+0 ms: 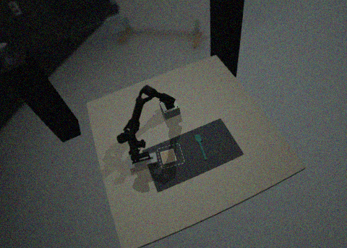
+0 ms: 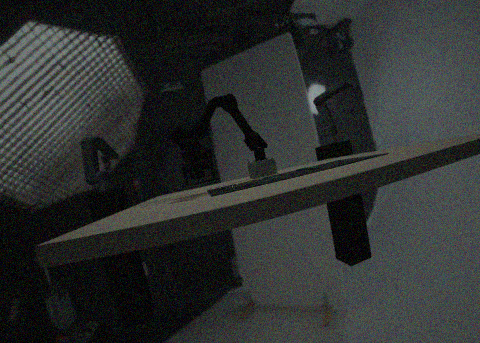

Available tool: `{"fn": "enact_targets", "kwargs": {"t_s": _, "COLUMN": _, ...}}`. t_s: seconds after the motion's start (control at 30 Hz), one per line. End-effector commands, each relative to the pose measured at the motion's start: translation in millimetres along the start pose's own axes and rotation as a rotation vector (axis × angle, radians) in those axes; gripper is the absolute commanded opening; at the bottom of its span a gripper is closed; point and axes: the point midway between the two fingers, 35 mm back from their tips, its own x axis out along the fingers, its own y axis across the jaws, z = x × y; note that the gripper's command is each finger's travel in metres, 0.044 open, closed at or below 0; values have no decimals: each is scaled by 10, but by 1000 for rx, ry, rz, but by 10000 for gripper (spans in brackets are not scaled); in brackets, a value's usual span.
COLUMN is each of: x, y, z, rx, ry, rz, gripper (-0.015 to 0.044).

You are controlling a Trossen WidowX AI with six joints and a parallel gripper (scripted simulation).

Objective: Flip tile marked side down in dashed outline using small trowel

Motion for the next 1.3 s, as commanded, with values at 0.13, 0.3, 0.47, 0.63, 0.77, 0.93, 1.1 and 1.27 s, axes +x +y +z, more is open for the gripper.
{"fn": "enact_targets", "kwargs": {"t_s": 0.13, "x": 131, "y": -195, "z": 264, "rx": -57, "ry": -57, "rz": -13, "gripper": 0}}
{"fn": "enact_targets", "kwargs": {"t_s": 0.3, "x": 290, "y": -319, "z": 582, "rx": -103, "ry": -116, "rz": -10, "gripper": 0}}
{"fn": "enact_targets", "kwargs": {"t_s": 0.47, "x": 428, "y": -397, "z": 902, "rx": -131, "ry": -169, "rz": 2, "gripper": 0}}
{"fn": "enact_targets", "kwargs": {"t_s": 0.63, "x": 546, "y": -469, "z": 1234, "rx": -165, "ry": -222, "rz": 12, "gripper": 0}}
{"fn": "enact_targets", "kwargs": {"t_s": 0.77, "x": 626, "y": -540, "z": 1516, "rx": -208, "ry": -271, "rz": 11, "gripper": 0}}
{"fn": "enact_targets", "kwargs": {"t_s": 0.93, "x": 706, "y": -613, "z": 1877, "rx": -261, "ry": -332, "rz": 9, "gripper": 0}}
{"fn": "enact_targets", "kwargs": {"t_s": 1.1, "x": 763, "y": -669, "z": 2245, "rx": -313, "ry": -393, "rz": 6, "gripper": 0}}
{"fn": "enact_targets", "kwargs": {"t_s": 1.27, "x": 798, "y": -708, "z": 2618, "rx": -366, "ry": -454, "rz": 4, "gripper": 0}}
